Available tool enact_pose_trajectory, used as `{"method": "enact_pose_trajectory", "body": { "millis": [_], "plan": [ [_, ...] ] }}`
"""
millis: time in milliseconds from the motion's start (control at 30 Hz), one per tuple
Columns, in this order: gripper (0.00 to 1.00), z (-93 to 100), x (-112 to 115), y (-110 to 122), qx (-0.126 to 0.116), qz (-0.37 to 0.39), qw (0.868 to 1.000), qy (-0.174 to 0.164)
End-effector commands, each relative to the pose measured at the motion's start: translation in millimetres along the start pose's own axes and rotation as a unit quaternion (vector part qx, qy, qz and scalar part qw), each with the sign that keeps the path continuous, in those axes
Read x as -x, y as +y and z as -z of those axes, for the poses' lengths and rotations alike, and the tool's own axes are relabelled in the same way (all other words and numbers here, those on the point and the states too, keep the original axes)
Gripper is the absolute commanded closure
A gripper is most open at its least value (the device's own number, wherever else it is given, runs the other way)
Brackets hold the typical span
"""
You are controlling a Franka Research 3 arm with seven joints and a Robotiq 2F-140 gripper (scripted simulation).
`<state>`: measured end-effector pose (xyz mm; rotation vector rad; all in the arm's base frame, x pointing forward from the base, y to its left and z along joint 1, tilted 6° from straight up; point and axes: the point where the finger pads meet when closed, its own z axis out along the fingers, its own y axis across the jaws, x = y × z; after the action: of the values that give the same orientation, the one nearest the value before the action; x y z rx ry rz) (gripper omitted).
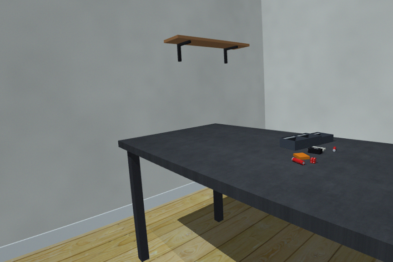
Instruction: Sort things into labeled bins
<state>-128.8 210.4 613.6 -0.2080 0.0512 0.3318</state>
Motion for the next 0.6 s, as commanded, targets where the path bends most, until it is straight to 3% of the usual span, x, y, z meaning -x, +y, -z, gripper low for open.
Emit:
{"method": "enact_pose_trajectory", "body": {
  "millis": [0, 33, 133, 200, 367, 467, 567],
  "plan": [
    [0.95, -15.3, -7, 7, 0.008, 0.021, 1.000, 0.015],
    [0.95, -15.3, -7, 7, 0.008, 0.021, 1.000, 0.015],
    [0.95, -25.5, -27, 18, 0.030, 0.057, 0.996, 0.064],
    [0.95, -30.8, -37, 24, 0.031, 0.059, 0.996, 0.066],
    [0.95, -30.8, -37, 24, 0.031, 0.059, 0.996, 0.066],
    [0.95, -39.2, -59, 34, 0.056, 0.095, 0.988, 0.113],
    [0.95, -42.0, -66, 37, 0.058, 0.097, 0.987, 0.115]
  ]
}}
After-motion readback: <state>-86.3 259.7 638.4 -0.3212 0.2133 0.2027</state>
